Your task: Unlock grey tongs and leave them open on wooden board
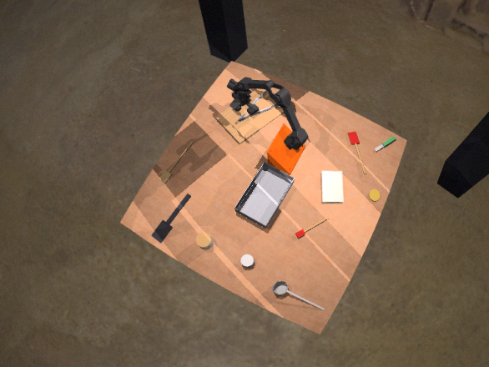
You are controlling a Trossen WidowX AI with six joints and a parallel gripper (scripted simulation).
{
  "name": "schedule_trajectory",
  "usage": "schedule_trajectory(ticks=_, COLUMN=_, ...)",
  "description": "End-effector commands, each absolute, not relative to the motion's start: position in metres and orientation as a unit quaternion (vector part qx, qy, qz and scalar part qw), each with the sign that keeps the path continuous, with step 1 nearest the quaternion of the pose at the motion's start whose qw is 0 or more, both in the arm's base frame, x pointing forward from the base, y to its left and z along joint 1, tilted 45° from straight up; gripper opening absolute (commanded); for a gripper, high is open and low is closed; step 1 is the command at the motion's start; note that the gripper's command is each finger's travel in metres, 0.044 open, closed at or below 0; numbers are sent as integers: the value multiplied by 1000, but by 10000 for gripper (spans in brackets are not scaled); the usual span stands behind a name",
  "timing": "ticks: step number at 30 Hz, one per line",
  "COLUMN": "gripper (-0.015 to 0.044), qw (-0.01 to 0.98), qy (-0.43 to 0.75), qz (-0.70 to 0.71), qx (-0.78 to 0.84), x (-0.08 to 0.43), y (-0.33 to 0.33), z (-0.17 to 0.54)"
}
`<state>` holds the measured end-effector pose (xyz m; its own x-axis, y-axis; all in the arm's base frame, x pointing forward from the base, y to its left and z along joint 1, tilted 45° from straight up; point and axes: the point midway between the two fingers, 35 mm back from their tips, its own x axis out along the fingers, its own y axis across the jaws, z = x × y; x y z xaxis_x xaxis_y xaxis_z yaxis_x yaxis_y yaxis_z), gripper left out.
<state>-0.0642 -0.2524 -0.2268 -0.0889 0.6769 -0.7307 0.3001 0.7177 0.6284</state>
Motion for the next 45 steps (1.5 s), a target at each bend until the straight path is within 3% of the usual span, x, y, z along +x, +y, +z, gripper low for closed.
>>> schedule_trajectory(ticks=1, gripper=440, qw=584, qy=724, qz=155, qx=334, x=-27, y=-283, z=-219)
schedule_trajectory(ticks=9, gripper=440, qw=588, qy=718, qz=169, qx=333, x=67, y=-324, z=-188)
schedule_trajectory(ticks=26, gripper=440, qw=602, qy=719, qz=148, qx=313, x=76, y=-364, z=-148)
schedule_trajectory(ticks=45, gripper=440, qw=603, qy=719, qz=147, qx=313, x=76, y=-365, z=-146)
